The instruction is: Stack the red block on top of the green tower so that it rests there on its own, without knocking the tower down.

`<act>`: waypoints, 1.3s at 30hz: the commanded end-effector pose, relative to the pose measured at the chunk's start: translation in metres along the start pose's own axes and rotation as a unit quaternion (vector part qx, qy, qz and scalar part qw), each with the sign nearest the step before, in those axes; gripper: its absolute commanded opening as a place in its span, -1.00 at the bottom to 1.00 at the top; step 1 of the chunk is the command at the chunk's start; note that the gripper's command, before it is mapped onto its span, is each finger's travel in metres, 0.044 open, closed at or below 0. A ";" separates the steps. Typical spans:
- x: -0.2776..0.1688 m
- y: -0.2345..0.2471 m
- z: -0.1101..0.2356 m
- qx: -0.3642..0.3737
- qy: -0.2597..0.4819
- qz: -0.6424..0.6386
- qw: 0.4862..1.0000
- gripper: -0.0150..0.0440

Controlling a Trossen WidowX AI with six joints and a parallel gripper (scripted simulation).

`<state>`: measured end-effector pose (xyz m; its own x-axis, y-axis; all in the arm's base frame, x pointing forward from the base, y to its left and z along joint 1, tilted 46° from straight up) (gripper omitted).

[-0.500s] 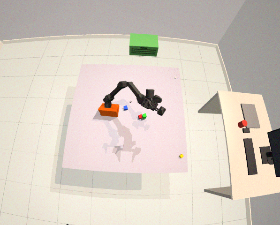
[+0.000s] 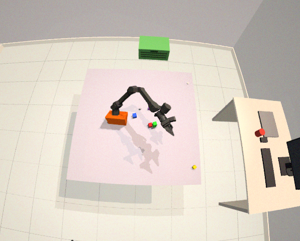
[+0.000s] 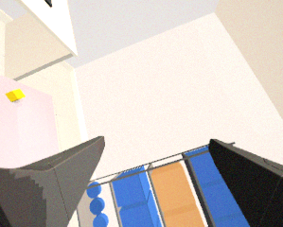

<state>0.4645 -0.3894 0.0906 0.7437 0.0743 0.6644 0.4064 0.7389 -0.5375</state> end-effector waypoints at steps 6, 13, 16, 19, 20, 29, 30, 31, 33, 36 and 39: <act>-0.055 0.117 0.045 0.287 0.093 0.087 0.949 1.00; -0.096 0.186 0.121 0.499 0.166 0.097 0.845 1.00; -0.108 0.206 0.160 0.577 0.196 0.084 0.789 1.00; -0.116 0.220 0.200 0.645 0.226 0.061 0.728 1.00; -0.117 0.223 0.213 0.665 0.235 0.051 0.707 1.00; -0.118 0.228 0.225 0.693 0.250 0.034 0.676 1.00; -0.118 0.228 0.224 0.693 0.250 0.034 0.676 1.00; -0.118 0.228 0.224 0.693 0.250 0.034 0.676 1.00; -0.120 0.233 0.225 0.693 0.250 0.034 0.676 1.00; -0.126 0.248 0.225 0.693 0.250 0.034 0.676 1.00; -0.134 0.268 0.228 0.693 0.249 0.033 0.676 1.00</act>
<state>0.3547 -0.0654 -0.0094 0.9598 0.1573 0.2323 -0.2744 0.6988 0.6606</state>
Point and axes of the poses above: the point midway between the two fingers, 35 mm back from their tips, its own z axis back along the fingers, its own y axis across the jaws, x = y × z, the point moved 2 cm from there along z, back along the fingers, and after that the axes turned 3 degrees about -z, right-handed, at the moved point
